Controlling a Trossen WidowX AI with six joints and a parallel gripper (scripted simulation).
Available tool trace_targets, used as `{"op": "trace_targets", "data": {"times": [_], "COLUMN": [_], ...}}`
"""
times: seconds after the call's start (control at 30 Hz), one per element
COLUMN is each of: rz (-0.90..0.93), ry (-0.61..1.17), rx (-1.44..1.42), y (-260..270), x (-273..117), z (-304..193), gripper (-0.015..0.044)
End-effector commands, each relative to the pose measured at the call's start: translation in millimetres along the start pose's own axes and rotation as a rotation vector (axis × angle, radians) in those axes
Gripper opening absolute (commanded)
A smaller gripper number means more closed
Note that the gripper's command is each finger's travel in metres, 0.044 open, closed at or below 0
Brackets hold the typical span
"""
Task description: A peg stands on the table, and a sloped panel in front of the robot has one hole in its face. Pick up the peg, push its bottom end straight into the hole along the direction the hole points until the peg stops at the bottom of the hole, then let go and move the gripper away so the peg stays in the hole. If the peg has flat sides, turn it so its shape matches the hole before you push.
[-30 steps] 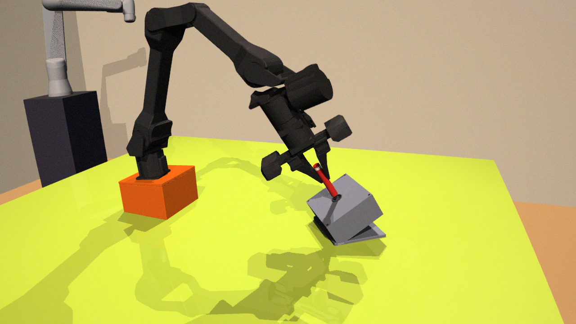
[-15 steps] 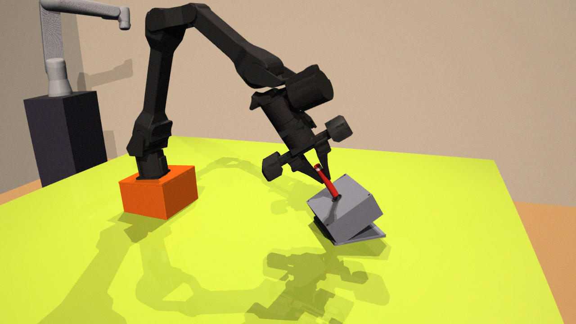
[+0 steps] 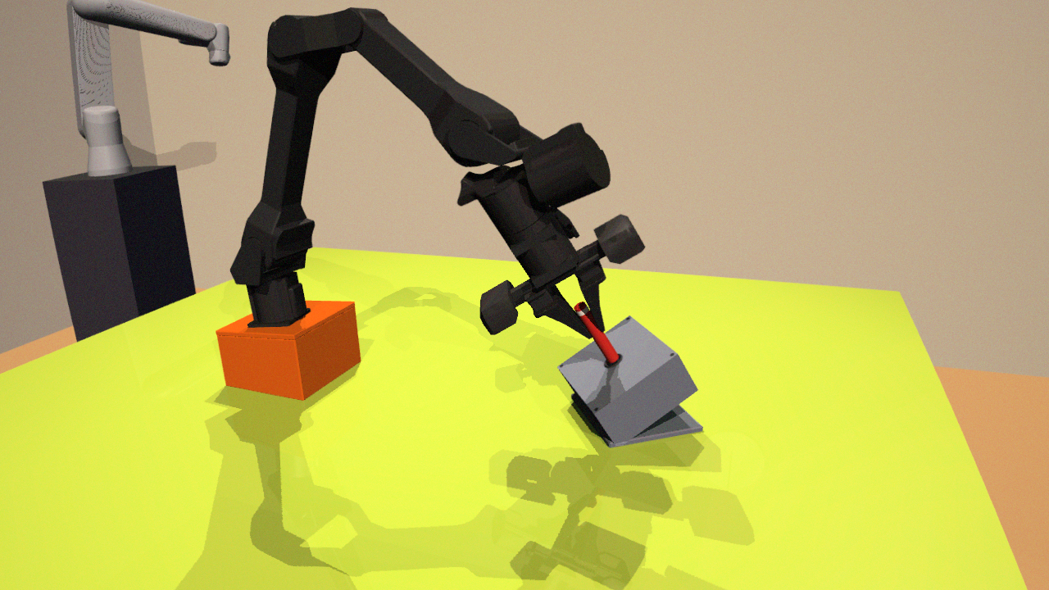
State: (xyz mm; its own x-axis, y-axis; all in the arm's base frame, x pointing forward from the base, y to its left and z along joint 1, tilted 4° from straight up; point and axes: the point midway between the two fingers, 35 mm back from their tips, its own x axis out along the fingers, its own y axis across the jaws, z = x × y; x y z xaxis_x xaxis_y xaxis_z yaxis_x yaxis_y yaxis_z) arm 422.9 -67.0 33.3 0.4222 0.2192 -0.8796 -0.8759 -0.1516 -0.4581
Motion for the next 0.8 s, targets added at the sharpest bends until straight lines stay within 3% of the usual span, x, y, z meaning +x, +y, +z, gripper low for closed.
{"op": "trace_targets", "data": {"times": [0.0, 0.77], "rz": [0.002, 0.001], "ry": [0.002, 0.002], "rx": [0.003, 0.003], "y": [0.5, -0.2], "x": [2.2, 11.6], "z": [-0.5, -0.8], "gripper": [0.0000, 0.0000]}}
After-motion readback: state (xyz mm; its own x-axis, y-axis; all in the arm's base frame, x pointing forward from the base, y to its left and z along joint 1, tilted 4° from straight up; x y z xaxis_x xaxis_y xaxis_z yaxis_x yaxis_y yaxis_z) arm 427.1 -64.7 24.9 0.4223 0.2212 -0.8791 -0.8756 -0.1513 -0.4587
